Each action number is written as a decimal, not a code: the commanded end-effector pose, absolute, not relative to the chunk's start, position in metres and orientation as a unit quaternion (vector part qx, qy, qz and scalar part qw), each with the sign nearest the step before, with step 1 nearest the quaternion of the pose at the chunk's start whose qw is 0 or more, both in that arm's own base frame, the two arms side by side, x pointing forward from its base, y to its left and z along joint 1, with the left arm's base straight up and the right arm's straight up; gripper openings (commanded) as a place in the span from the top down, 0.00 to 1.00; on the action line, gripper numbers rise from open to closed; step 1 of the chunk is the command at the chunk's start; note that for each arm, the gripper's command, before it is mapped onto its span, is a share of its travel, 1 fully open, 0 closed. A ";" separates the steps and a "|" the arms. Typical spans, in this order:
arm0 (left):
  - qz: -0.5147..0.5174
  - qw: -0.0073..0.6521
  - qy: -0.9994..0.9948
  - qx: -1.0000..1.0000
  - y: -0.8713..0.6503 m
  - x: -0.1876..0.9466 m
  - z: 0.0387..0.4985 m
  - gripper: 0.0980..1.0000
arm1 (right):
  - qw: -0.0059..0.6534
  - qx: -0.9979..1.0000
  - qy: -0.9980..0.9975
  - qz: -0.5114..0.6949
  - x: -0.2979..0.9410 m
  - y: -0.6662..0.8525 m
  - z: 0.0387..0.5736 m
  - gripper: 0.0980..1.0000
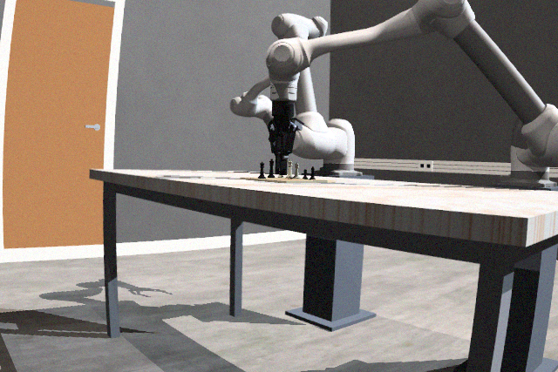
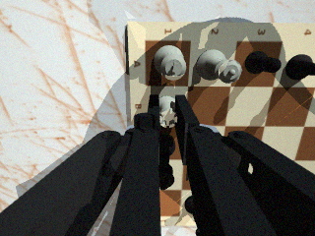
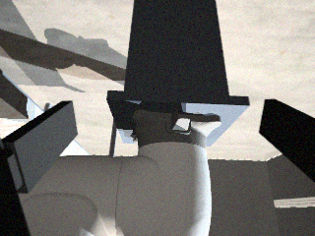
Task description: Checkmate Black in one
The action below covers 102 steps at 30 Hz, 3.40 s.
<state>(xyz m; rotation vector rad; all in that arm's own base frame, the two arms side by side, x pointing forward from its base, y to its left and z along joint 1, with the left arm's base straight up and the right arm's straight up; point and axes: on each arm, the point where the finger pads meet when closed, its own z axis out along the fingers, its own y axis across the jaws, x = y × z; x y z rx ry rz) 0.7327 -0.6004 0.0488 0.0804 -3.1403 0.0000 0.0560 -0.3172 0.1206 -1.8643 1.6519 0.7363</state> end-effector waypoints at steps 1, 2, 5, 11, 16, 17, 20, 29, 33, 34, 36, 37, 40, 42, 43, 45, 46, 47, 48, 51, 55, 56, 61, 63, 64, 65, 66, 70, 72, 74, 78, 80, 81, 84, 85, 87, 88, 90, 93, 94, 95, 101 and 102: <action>0.001 -0.001 -1.000 0.026 -0.601 0.733 0.051 0.87 | 0.269 -0.691 0.613 0.273 0.056 -0.318 0.121 0.00; 0.001 -0.001 -1.000 0.026 -0.601 0.733 0.051 0.87 | 0.269 -0.691 0.613 0.273 0.056 -0.318 0.121 0.00; 0.001 -0.001 -1.000 0.026 -0.601 0.733 0.051 0.87 | 0.269 -0.691 0.613 0.273 0.056 -0.318 0.121 0.00; 0.001 -0.001 -1.000 0.026 -0.601 0.733 0.051 0.78 | 0.269 -0.691 0.613 0.273 0.056 -0.318 0.121 0.00; 0.001 -0.001 -1.000 0.026 -0.601 0.733 0.051 0.78 | 0.269 -0.691 0.613 0.273 0.056 -0.318 0.121 0.00; 0.001 -0.001 -1.000 0.026 -0.601 0.733 0.051 0.78 | 0.269 -0.691 0.613 0.273 0.056 -0.318 0.121 0.00; 0.001 -0.001 -1.000 0.026 -0.601 0.733 0.051 0.78 | 0.269 -0.691 0.613 0.273 0.056 -0.318 0.121 0.00; 0.001 -0.001 -1.000 0.026 -0.601 0.733 0.070 0.78 | 0.269 -0.691 0.613 0.273 0.056 -0.318 0.121 0.00; 0.001 -0.001 -1.000 0.026 -0.601 0.733 0.091 0.78 | 0.269 -0.691 0.613 0.273 0.056 -0.318 0.121 0.00; 0.001 -0.001 -1.000 0.026 -0.601 0.733 0.096 0.78 | 0.269 -0.691 0.613 0.273 0.056 -0.318 0.121 0.00; 0.001 -0.001 -1.000 0.026 -0.601 0.733 0.107 0.78 | 0.269 -0.691 0.613 0.273 0.056 -0.318 0.121 0.00; 0.001 -0.001 -1.000 0.026 -0.601 0.733 0.113 0.78 | 0.269 -0.691 0.613 0.273 0.056 -0.318 0.121 0.00; 0.001 -0.001 -1.000 0.026 -0.601 0.733 0.118 0.78 | 0.269 -0.691 0.613 0.273 0.056 -0.318 0.121 0.00; 0.001 -0.001 -1.000 0.026 -0.601 0.733 0.126 0.78 | 0.269 -0.691 0.613 0.273 0.056 -0.318 0.121 0.00; 0.001 -0.001 -1.000 0.026 -0.601 0.733 0.130 0.78 | 0.269 -0.691 0.613 0.273 0.056 -0.318 0.121 0.00; 0.001 -0.001 -1.000 0.026 -0.601 0.733 0.136 0.78 | 0.269 -0.691 0.613 0.273 0.056 -0.318 0.121 0.00; 0.001 -0.001 -1.000 0.026 -0.601 0.733 0.137 0.78 | 0.269 -0.691 0.613 0.273 0.056 -0.318 0.121 0.00; 0.001 -0.001 -1.000 0.026 -0.601 0.733 0.139 0.78 | 0.269 -0.691 0.613 0.273 0.056 -0.318 0.121 0.00; 0.001 -0.001 -1.000 0.026 -0.601 0.733 0.140 0.78 | 0.269 -0.691 0.613 0.273 0.056 -0.318 0.121 0.00; 0.001 -0.001 -1.000 0.026 -0.601 0.733 0.141 0.78 | 0.269 -0.691 0.613 0.273 0.056 -0.318 0.121 0.00; 0.001 -0.001 -1.000 0.026 -0.601 0.733 0.141 0.00 | 0.269 -0.691 0.613 0.273 0.056 -0.318 0.121 0.00; 0.001 -0.001 -1.000 0.026 -0.601 0.733 0.141 0.00 | 0.269 -0.691 0.613 0.273 0.056 -0.318 0.121 0.00; 0.001 -0.001 -1.000 0.026 -0.601 0.733 0.141 0.00 | 0.269 -0.691 0.613 0.273 0.056 -0.318 0.121 0.00; 0.001 -0.001 -1.000 0.026 -0.601 0.733 0.141 0.00 | 0.269 -0.691 0.613 0.273 0.056 -0.318 0.121 0.00; 0.001 -0.001 -1.000 0.026 -0.601 0.733 0.141 0.00 | 0.269 -0.691 0.613 0.273 0.056 -0.318 0.121 0.00; 0.001 -0.001 -1.000 0.026 -0.601 0.733 0.141 0.00 | 0.269 -0.691 0.613 0.273 0.056 -0.318 0.121 0.00; 0.001 -0.001 -1.000 0.026 -0.601 0.733 0.141 0.00 | 0.269 -0.691 0.613 0.273 0.056 -0.318 0.121 0.00; 0.001 -0.001 -1.000 0.026 -0.601 0.733 0.141 0.00 | 0.269 -0.691 0.613 0.273 0.056 -0.318 0.121 0.00; 0.001 -0.001 -1.000 0.026 -0.601 0.733 0.141 0.00 | 0.269 -0.691 0.613 0.273 0.056 -0.318 0.121 0.00; 0.001 -0.001 -1.000 0.026 -0.601 0.733 0.141 0.00 | 0.269 -0.691 0.613 0.273 0.056 -0.318 0.121 0.00; 0.001 -0.001 -1.000 0.026 -0.601 0.733 0.143 0.00 | 0.269 -0.691 0.613 0.273 0.056 -0.318 0.121 0.00; 0.001 -0.001 -1.000 0.026 -0.601 0.733 0.146 0.00 | 0.269 -0.691 0.613 0.273 0.056 -0.318 0.121 0.00; 0.001 -0.001 -1.000 0.026 -0.601 0.733 0.148 0.00 | 0.269 -0.691 0.613 0.273 0.056 -0.318 0.121 0.00; 0.001 -0.001 -1.000 0.026 -0.601 0.733 0.157 0.00 | 0.269 -0.691 0.613 0.273 0.056 -0.318 0.121 0.00; 0.001 -0.001 -1.000 0.026 -0.601 0.733 0.160 0.00 | 0.269 -0.691 0.613 0.273 0.056 -0.318 0.121 0.00; 0.001 -0.001 -1.000 0.026 -0.601 0.733 0.168 0.00 | 0.269 -0.691 0.613 0.273 0.056 -0.318 0.121 0.00; 0.001 -0.001 -1.000 0.026 -0.601 0.733 0.171 0.00 | 0.269 -0.691 0.613 0.273 0.056 -0.318 0.121 0.00; 0.001 -0.001 -1.000 0.026 -0.601 0.733 0.171 0.00 | 0.269 -0.691 0.613 0.273 0.056 -0.318 0.121 0.00; 0.001 -0.001 -1.000 0.026 -0.601 0.733 0.183 0.00 | 0.269 -0.691 0.613 0.273 0.056 -0.318 0.121 0.00; 0.001 -0.001 -1.000 0.026 -0.601 0.733 0.186 0.00 | 0.269 -0.691 0.613 0.273 0.056 -0.318 0.121 0.00; 0.001 -0.001 -1.000 0.026 -0.601 0.733 0.189 0.00 | 0.269 -0.691 0.613 0.273 0.056 -0.318 0.121 0.00; 0.001 -0.001 -1.000 0.026 -0.601 0.733 0.200 0.00 | 0.269 -0.691 0.613 0.273 0.056 -0.318 0.121 0.00; 0.001 -0.001 -1.000 0.026 -0.601 0.733 0.201 0.00 | 0.269 -0.691 0.613 0.273 0.056 -0.318 0.121 0.00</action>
